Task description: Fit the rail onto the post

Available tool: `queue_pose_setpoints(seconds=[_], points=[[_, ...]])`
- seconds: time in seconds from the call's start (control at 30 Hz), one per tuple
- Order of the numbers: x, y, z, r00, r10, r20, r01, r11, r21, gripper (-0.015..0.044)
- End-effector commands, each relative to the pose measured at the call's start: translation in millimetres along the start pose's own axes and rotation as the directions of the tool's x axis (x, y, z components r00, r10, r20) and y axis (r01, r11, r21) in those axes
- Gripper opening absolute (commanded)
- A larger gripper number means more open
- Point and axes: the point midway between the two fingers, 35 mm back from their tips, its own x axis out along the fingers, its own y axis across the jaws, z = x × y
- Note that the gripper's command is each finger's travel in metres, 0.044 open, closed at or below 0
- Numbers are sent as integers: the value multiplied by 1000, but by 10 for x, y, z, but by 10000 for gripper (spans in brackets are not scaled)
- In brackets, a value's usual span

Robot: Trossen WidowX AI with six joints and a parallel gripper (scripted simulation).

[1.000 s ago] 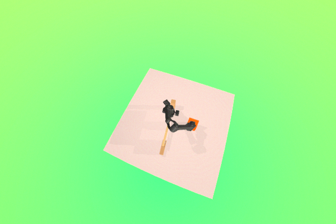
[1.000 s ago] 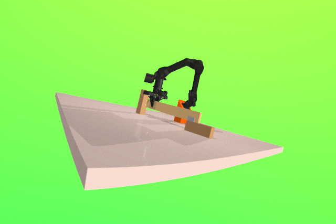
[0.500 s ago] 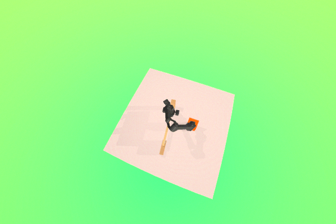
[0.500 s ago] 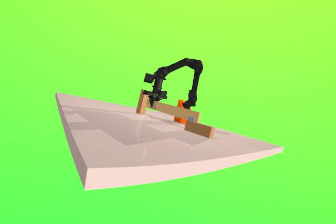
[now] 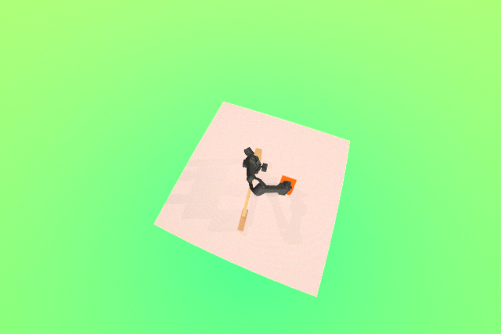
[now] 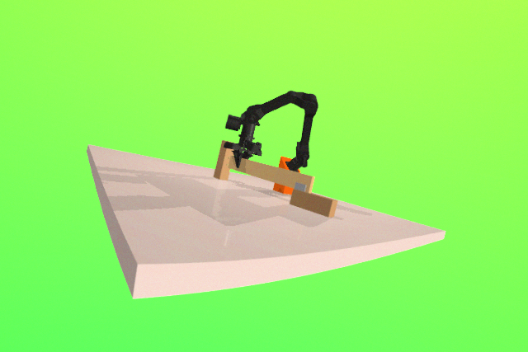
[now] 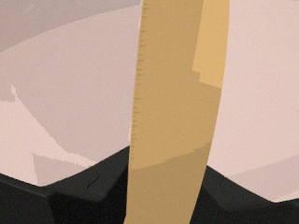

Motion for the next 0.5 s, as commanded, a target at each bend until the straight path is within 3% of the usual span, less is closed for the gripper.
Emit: queue_pose_setpoints(seconds=[0.0,0.47], points=[[-15,-10,-43,1000,-5,-5,5,1000,1,0],[-16,-10,-85,1000,-5,-5,5,1000,1,0]])
